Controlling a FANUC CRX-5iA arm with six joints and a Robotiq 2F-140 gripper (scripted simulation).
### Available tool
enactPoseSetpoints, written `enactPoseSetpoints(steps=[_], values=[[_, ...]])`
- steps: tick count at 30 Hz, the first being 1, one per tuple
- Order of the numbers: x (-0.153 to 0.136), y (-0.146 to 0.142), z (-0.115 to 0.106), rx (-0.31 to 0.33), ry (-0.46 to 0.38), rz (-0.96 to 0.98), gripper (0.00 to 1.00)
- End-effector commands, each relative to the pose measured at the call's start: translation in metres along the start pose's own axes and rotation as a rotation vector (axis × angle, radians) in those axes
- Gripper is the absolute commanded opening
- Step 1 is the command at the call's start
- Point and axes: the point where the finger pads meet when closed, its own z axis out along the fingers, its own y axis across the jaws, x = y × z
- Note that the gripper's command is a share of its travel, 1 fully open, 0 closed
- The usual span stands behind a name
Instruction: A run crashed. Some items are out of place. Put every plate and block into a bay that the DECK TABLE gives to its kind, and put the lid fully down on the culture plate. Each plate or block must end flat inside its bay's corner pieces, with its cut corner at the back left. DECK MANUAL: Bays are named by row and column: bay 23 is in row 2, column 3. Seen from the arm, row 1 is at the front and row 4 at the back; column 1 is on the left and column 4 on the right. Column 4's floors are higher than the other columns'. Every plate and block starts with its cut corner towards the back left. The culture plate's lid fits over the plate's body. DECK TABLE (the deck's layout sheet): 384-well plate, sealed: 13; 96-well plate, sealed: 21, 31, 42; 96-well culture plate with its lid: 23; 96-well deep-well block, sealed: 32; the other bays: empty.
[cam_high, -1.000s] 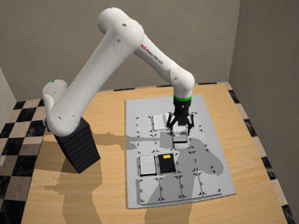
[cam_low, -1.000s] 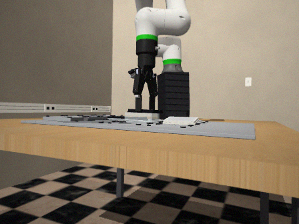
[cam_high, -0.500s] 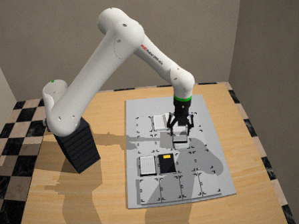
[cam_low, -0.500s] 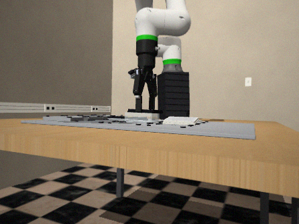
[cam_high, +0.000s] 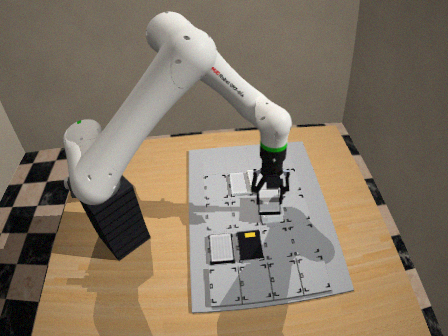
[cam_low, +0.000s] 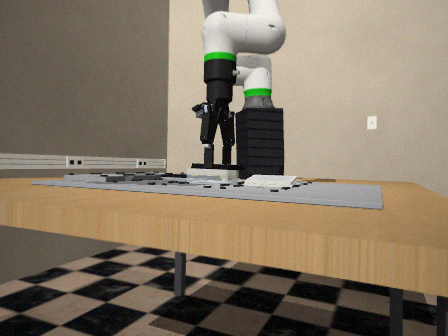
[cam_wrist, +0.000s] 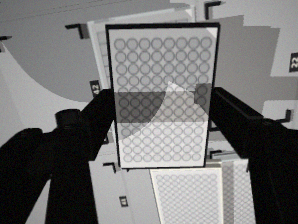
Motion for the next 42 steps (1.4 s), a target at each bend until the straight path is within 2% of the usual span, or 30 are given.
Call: enactPoseSetpoints(steps=[1, 42], values=[[-0.0004, -0.001, -0.001, 0.002, -0.001, 0.0, 0.62], [-0.0003, -0.0011, -0.0016, 0.002, -0.001, 0.0, 0.6]])
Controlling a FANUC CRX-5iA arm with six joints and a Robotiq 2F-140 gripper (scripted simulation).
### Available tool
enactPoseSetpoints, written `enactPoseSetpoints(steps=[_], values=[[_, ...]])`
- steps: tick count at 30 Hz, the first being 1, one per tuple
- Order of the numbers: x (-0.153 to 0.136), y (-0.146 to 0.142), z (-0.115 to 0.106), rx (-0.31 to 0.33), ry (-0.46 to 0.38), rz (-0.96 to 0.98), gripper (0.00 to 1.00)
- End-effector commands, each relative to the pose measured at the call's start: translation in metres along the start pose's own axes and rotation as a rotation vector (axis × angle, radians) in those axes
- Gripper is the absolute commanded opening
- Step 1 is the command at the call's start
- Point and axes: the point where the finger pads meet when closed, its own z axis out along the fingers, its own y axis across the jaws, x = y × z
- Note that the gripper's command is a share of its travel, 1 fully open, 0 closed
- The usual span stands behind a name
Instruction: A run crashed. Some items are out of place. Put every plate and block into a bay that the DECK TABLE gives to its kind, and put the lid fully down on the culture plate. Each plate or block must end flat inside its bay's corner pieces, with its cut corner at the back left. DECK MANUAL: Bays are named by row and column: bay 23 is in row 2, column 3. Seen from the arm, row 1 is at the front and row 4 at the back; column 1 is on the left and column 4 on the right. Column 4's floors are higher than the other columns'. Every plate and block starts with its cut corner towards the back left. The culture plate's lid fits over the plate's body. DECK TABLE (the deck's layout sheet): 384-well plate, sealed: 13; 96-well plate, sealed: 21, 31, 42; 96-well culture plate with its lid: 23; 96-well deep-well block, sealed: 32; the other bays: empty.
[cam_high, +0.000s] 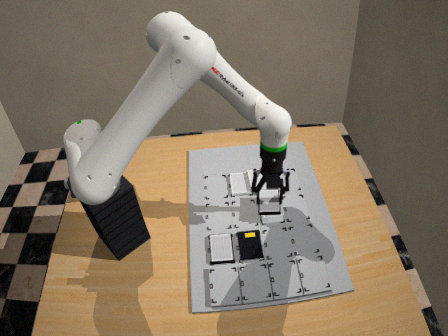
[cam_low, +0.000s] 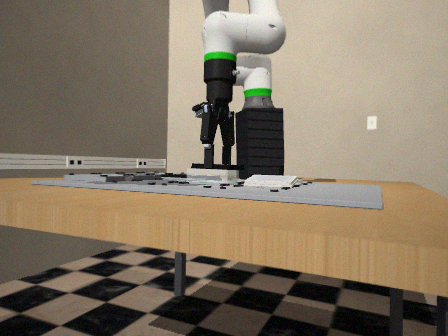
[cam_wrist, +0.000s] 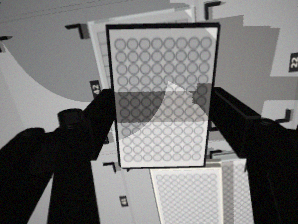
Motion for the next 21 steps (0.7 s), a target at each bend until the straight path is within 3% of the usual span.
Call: enactPoseSetpoints(steps=[1, 21], values=[[-0.0004, -0.001, -0.0011, 0.002, -0.001, 0.0, 0.6], [-0.0004, -0.001, -0.0011, 0.002, -0.001, 0.0, 0.58]])
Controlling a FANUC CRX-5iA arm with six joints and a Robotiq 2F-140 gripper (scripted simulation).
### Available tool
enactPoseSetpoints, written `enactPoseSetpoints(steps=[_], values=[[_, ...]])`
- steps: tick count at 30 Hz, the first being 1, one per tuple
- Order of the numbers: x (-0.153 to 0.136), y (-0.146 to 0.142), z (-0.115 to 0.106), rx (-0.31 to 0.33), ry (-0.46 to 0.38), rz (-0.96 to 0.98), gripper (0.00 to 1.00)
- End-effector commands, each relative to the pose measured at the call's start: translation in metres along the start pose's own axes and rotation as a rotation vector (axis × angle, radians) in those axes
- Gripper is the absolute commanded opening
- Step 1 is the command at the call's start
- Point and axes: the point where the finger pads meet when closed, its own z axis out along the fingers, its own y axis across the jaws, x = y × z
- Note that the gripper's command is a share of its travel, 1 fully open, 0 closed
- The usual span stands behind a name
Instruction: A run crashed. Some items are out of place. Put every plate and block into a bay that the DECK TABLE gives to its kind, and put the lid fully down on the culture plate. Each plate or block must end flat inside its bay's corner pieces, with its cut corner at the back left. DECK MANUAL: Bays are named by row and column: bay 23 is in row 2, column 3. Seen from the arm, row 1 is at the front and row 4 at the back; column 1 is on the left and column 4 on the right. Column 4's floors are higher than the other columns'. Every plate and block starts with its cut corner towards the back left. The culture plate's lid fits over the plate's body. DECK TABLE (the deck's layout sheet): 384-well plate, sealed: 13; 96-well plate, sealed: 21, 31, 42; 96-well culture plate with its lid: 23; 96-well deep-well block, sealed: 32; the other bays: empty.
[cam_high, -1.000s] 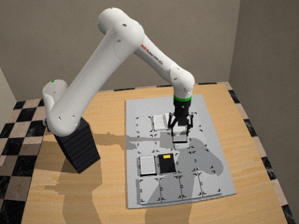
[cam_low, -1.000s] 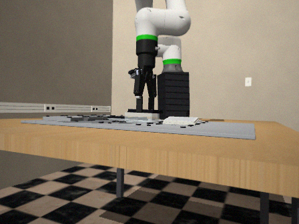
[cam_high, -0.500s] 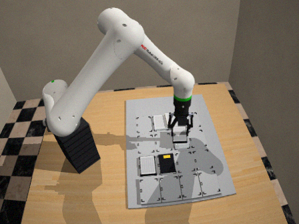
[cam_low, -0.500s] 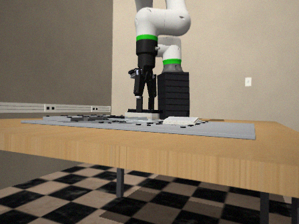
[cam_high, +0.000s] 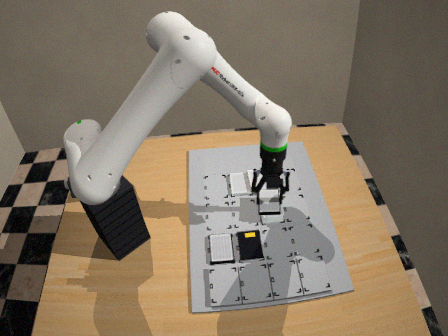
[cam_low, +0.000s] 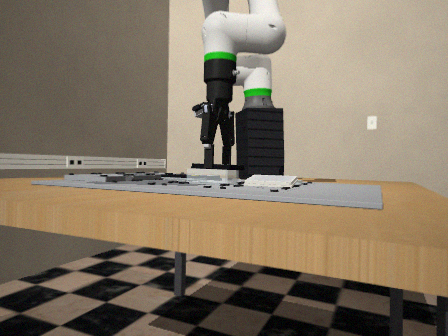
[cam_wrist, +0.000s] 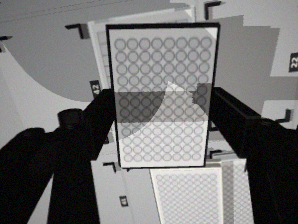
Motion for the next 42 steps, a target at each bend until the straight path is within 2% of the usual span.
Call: enactPoseSetpoints(steps=[1, 16, 17, 42], values=[[-0.0004, -0.001, -0.0011, 0.002, -0.001, 0.0, 0.58], [-0.0004, -0.001, -0.0011, 0.002, -0.001, 0.0, 0.57], [-0.0004, -0.001, -0.0011, 0.002, -0.001, 0.0, 0.1], [-0.0004, -0.001, -0.0027, 0.002, -0.001, 0.0, 0.1]])
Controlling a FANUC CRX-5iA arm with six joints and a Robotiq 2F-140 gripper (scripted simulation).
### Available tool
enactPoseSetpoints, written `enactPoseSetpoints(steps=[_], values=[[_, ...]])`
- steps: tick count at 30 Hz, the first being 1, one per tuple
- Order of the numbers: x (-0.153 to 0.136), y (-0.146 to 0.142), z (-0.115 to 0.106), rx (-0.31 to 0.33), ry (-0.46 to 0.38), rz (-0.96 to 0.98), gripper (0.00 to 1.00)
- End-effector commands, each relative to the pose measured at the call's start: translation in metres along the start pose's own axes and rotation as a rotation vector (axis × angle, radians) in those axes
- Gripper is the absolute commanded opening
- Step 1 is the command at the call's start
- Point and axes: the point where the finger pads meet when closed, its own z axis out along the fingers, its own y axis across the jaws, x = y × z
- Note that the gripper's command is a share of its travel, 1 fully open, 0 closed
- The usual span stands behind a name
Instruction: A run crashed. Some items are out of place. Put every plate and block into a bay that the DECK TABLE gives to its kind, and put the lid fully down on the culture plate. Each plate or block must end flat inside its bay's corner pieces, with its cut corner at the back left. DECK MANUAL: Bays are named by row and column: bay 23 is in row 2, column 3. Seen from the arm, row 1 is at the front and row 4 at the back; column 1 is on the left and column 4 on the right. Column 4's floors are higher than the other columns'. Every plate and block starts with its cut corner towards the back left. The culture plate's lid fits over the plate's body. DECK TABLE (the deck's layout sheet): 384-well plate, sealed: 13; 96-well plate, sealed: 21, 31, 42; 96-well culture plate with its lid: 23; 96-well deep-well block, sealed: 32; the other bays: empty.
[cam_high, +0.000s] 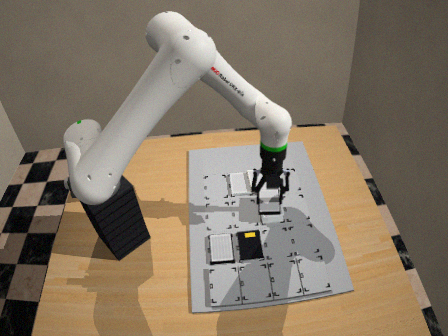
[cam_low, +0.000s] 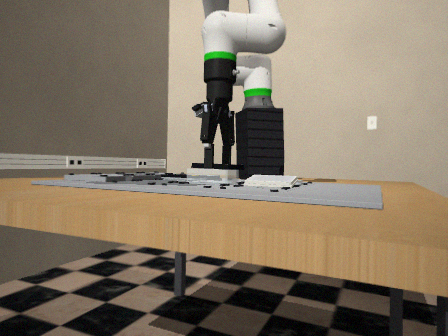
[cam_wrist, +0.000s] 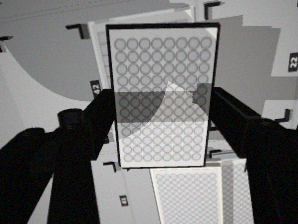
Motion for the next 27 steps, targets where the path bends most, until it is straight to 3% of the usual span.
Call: enactPoseSetpoints(steps=[1, 27], values=[[-0.0005, -0.001, -0.002, 0.002, -0.001, -0.001, 0.1], [-0.0005, -0.001, -0.01, 0.002, -0.001, -0.001, 0.1]])
